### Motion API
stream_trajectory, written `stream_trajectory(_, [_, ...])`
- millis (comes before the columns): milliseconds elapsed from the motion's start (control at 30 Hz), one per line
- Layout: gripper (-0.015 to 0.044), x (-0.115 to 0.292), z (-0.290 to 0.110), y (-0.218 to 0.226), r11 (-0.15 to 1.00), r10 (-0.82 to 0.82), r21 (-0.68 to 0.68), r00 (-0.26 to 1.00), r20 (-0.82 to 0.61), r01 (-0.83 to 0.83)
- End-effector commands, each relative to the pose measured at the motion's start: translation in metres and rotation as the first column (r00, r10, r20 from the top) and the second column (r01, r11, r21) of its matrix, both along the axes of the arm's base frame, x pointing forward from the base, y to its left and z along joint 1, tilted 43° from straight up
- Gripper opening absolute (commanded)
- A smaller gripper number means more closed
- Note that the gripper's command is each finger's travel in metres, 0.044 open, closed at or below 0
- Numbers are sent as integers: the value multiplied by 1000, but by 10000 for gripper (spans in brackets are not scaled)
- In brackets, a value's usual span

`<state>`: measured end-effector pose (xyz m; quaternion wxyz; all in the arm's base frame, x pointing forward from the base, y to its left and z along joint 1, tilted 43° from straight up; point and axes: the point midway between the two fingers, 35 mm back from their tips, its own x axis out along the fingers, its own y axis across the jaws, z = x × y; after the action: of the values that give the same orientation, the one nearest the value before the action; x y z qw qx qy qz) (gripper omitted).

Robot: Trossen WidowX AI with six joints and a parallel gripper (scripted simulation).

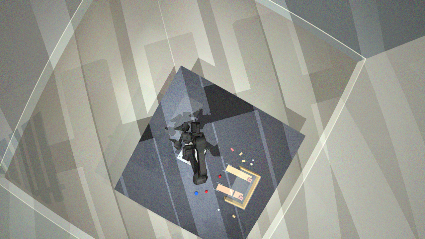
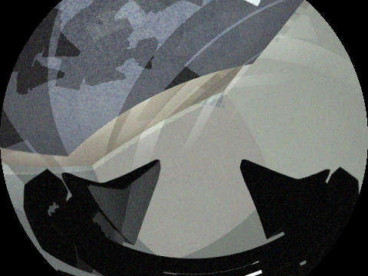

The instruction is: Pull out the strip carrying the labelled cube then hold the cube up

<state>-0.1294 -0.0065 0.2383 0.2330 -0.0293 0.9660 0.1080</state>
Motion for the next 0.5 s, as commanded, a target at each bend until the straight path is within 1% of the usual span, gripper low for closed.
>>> stream_trajectory(0, [400, -1, 0, 2, 1000, -5, 5, 1000, 0, 5])
stream_trajectory(67, [400, -5, 1, 17, 998, -47, 47, 999, 0, 47])
stream_trajectory(233, [400, -10, 2, 78, 959, -204, 203, 979, 9, 198])
stream_trajectory(333, [400, -2, 0, 115, 915, -297, 291, 955, 22, 278])
stream_trajectory(467, [400, 22, -6, 160, 841, -419, 397, 907, 49, 367])
